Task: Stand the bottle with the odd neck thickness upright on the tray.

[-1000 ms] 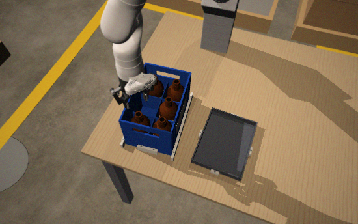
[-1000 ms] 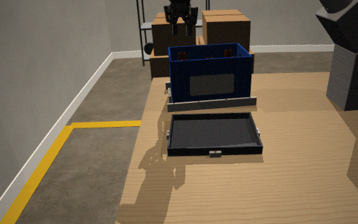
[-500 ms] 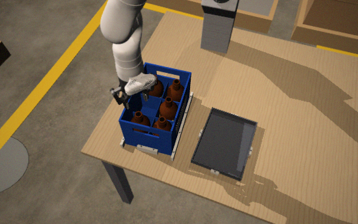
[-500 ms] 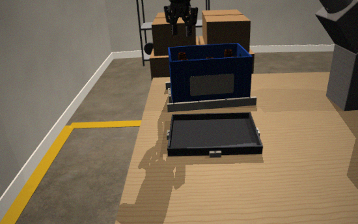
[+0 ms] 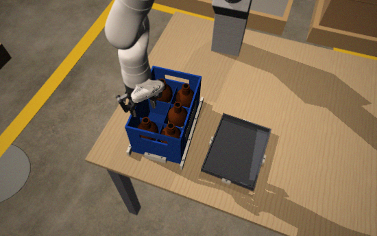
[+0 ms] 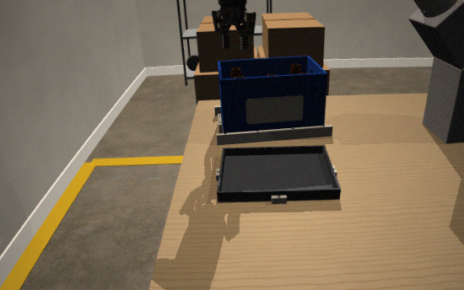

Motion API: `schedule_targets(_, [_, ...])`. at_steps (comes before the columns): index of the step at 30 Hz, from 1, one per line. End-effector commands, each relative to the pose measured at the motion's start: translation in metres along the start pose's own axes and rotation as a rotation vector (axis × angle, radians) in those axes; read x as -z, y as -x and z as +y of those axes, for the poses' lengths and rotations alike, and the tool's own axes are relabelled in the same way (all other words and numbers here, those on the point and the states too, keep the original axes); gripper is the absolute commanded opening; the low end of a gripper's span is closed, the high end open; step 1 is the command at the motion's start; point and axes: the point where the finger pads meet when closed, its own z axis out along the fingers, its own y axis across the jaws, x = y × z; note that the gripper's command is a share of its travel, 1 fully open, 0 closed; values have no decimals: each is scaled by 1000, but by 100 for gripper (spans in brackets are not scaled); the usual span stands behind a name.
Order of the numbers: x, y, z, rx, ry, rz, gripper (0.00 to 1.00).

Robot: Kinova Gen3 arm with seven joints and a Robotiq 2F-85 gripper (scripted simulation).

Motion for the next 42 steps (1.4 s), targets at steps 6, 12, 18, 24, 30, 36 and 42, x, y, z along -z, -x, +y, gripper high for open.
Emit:
schedule_targets(6, [-9, 1, -1, -1, -3, -2, 64])
schedule_targets(12, [-14, 1, -1, -1, -3, -2, 64])
schedule_targets(18, [-22, 0, 0, -1, -3, -2, 64])
schedule_targets(24, [-28, 0, 0, -1, -3, -2, 64])
schedule_targets(30, [-31, 0, 0, -1, -3, -2, 64])
schedule_targets(36, [-33, 0, 0, -1, -3, -2, 64])
schedule_targets(42, [-33, 0, 0, -1, -3, -2, 64])
